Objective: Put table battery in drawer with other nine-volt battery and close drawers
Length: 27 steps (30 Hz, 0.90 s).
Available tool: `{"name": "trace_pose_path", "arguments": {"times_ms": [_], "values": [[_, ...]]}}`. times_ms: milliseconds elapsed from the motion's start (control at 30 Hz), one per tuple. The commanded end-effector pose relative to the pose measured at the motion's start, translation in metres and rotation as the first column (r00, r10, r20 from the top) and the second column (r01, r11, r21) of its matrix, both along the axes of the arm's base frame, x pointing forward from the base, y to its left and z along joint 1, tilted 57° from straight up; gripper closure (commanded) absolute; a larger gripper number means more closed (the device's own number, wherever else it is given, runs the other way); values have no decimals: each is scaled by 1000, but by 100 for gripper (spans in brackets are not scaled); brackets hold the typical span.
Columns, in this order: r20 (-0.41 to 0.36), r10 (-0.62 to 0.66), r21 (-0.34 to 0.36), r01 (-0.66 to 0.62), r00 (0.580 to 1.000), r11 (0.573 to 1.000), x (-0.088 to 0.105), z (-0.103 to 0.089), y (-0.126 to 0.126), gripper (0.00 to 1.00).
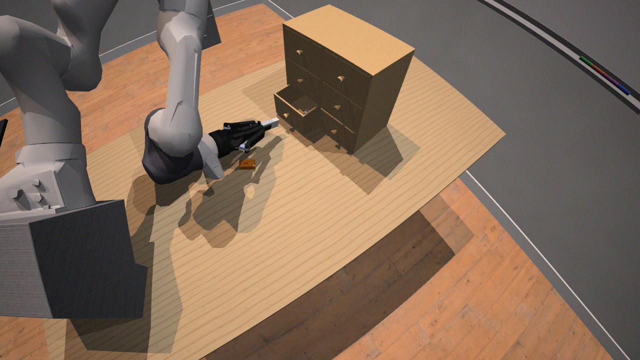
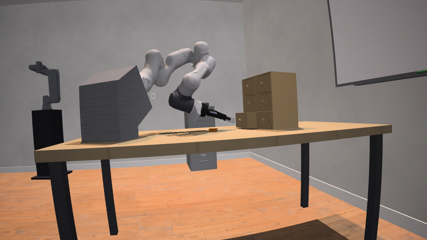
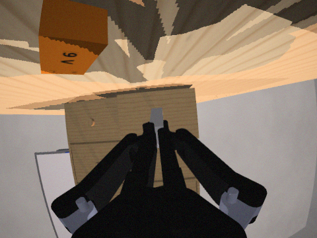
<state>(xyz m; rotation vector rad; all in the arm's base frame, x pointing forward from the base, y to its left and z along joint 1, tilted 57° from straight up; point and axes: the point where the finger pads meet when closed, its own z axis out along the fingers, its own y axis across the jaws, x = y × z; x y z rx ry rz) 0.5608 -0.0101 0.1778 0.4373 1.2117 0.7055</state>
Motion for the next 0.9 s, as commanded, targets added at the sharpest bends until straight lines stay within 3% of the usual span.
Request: {"name": "trace_pose_path", "arguments": {"times_ms": [0,867], "values": [[-6,-2,6,2,1000,1000,5,1,-3,100],[-6,-2,6,2,1000,1000,36,20,-10,100]]}}
